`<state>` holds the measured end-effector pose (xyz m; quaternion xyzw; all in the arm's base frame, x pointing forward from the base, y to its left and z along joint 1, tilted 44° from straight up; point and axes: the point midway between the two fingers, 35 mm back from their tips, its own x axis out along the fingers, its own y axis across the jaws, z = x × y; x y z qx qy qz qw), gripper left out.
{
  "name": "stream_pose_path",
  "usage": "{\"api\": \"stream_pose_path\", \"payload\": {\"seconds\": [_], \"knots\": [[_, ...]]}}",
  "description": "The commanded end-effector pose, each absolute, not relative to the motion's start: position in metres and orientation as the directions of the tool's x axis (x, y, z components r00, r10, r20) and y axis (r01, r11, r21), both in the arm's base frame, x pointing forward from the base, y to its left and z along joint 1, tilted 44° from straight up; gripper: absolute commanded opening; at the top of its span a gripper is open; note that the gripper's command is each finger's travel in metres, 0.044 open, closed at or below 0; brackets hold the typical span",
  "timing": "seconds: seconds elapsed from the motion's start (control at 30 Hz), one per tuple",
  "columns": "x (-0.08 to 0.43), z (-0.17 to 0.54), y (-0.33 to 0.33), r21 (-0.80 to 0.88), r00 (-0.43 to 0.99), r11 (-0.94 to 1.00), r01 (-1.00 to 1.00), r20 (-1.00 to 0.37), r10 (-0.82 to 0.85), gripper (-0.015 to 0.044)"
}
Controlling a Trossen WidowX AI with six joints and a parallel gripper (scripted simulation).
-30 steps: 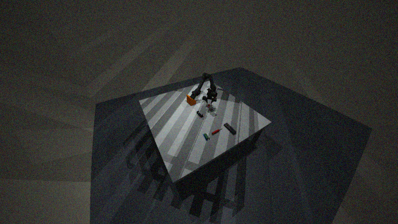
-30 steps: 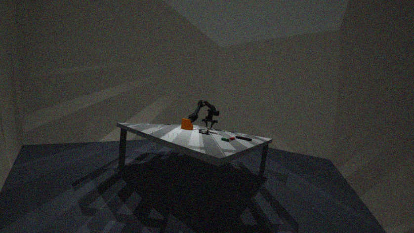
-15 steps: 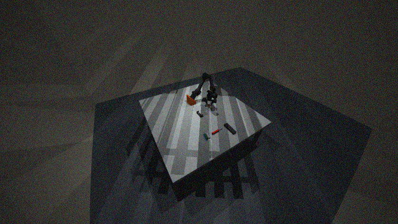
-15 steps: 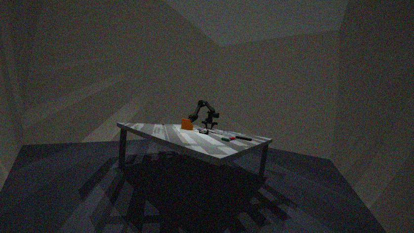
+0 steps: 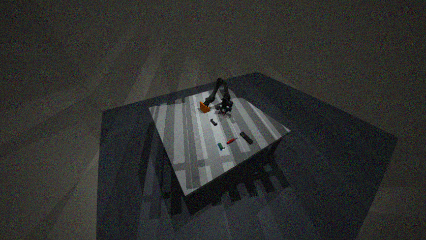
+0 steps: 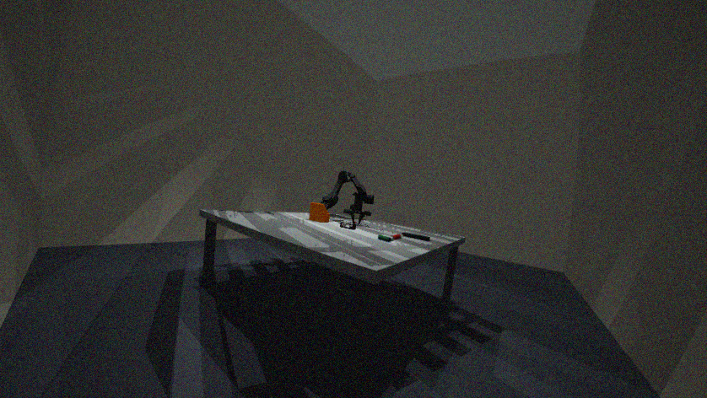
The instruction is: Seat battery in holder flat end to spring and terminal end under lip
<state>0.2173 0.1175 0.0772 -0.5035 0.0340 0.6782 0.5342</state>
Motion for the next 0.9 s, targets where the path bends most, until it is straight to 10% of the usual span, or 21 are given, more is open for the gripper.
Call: {"api": "stream_pose_path", "payload": {"seconds": [0.0, 0.87], "knots": [[0.217, 0.075, 0.117, -0.486, 0.077, -0.427, -0.763, -0.723, 0.686, 0.0115], [0.220, 0.108, 0.075, -0.434, 0.082, -0.366, -0.824, -0.729, 0.680, 0.0071]]}}
